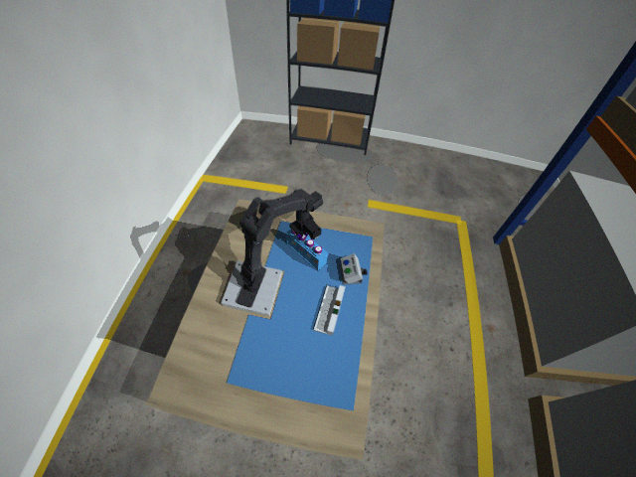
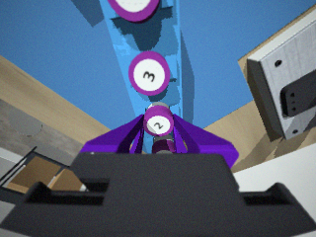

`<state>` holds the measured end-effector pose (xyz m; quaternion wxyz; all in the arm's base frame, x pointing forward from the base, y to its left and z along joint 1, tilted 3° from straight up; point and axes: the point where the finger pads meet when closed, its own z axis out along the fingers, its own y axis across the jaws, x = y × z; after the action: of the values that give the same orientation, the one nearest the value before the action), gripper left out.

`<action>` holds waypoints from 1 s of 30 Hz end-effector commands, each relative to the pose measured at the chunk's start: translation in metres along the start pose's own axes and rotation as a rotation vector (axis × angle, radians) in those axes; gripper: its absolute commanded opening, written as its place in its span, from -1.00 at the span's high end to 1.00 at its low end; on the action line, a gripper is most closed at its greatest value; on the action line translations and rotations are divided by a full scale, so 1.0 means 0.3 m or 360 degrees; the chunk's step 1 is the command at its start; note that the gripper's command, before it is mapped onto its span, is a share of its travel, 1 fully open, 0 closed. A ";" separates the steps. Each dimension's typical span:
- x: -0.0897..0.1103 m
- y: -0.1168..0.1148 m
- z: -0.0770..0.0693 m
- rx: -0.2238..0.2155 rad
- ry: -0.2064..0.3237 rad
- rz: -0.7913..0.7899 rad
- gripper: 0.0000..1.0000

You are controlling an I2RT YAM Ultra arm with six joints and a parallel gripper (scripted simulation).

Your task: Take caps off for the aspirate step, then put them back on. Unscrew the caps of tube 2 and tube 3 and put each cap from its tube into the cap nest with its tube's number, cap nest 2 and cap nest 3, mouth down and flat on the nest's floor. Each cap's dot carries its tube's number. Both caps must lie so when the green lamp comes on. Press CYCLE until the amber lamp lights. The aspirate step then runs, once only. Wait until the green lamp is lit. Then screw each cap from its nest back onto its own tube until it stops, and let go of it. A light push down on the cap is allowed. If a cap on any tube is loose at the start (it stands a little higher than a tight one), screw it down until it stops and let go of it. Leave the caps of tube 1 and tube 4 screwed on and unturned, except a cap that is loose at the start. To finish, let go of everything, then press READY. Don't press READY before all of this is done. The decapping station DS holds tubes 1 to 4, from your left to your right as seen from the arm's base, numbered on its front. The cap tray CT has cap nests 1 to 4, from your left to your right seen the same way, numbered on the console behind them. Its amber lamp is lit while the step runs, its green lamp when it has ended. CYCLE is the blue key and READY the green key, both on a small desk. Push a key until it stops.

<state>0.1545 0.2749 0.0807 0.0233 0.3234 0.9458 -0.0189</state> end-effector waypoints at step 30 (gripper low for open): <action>-0.001 0.008 -0.011 -0.0020 -0.0009 -0.1512 1.00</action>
<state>0.1545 0.2748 0.0810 0.0148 -0.0437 0.9986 -0.0261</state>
